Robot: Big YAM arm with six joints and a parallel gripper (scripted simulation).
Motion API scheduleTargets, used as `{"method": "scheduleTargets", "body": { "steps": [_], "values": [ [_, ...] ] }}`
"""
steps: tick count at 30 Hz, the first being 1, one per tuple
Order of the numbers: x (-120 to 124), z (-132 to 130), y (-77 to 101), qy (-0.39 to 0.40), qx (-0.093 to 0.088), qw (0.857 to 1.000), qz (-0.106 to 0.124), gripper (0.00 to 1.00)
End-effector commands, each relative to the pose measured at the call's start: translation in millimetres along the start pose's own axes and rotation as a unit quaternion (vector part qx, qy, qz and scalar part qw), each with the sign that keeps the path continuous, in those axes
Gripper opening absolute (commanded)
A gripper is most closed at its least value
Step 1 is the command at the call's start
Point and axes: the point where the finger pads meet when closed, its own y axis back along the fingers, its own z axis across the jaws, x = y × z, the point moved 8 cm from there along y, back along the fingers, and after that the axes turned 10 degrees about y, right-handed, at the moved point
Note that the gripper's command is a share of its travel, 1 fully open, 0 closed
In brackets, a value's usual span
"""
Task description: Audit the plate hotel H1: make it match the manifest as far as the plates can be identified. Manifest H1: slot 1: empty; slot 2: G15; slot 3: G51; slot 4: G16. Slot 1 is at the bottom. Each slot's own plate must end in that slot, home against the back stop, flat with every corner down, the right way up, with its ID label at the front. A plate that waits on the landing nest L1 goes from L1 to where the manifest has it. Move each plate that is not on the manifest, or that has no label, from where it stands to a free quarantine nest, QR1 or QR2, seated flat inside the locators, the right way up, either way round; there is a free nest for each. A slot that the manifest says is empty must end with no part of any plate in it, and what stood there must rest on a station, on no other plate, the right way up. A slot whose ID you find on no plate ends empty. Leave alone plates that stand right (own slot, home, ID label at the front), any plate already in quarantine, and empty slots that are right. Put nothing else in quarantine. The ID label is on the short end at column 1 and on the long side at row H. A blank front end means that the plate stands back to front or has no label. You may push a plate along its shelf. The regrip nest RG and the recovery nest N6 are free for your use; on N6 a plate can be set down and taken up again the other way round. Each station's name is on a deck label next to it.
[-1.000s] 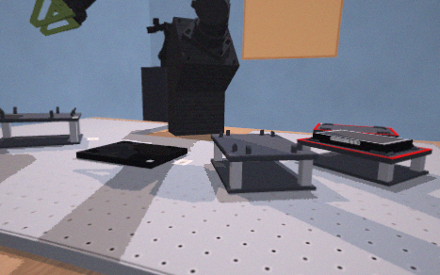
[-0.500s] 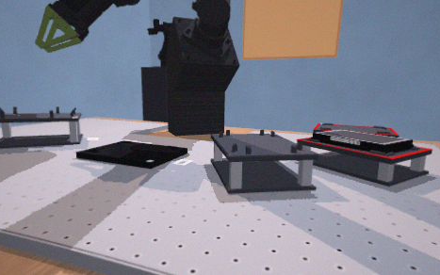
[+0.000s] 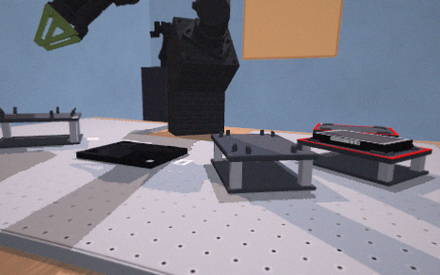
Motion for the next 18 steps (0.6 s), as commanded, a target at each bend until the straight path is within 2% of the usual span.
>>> {"method": "scheduleTargets", "body": {
  "steps": [1,4,6,9,18],
  "values": [
    [-8.8,-1.0,-0.6,0.001,0.0,1.0,-0.011,1.0],
    [-8.8,-1.0,-0.6,0.001,0.0,1.0,-0.011,1.0],
    [5.5,2.5,-6.6,-0.005,-0.002,1.0,-0.002,1.0],
    [8.4,3.0,-8.6,-0.005,-0.002,1.0,-0.001,1.0],
    [27.0,6.9,-31.2,-0.004,-0.003,1.0,-0.004,1.0]
  ]
}}
